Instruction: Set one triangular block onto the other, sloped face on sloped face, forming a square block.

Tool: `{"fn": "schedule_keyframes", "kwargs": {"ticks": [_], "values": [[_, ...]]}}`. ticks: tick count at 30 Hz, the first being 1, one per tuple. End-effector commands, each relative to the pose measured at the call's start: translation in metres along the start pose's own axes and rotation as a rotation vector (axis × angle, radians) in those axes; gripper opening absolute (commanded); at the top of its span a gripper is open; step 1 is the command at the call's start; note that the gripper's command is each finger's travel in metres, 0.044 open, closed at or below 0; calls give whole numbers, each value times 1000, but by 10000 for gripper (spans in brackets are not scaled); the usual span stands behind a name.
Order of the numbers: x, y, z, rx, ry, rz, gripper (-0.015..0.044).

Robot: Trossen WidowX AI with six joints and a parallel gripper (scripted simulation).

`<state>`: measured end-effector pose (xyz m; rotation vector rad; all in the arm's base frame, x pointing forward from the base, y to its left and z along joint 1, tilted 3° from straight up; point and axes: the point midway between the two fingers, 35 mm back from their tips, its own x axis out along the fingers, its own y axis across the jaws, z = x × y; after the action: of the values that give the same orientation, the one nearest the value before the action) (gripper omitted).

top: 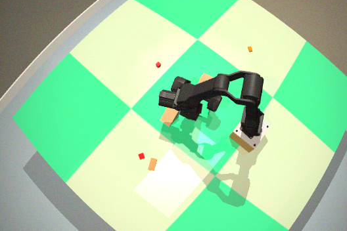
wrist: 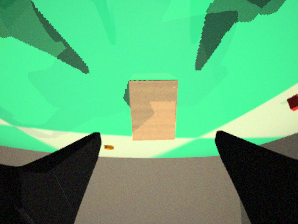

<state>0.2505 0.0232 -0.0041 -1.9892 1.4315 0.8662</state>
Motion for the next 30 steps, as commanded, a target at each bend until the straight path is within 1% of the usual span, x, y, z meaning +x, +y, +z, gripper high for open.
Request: {"fn": "schedule_keyframes", "kwargs": {"ticks": [1,6,16,25,30], "values": [[29,3,-2,-9,10,11,440],[62,6,-6,-9,20,12,440],[63,3,-6,-9,20,11,440],[62,4,-6,-6,15,11,204],[62,4,-6,-6,15,11,170]]}}
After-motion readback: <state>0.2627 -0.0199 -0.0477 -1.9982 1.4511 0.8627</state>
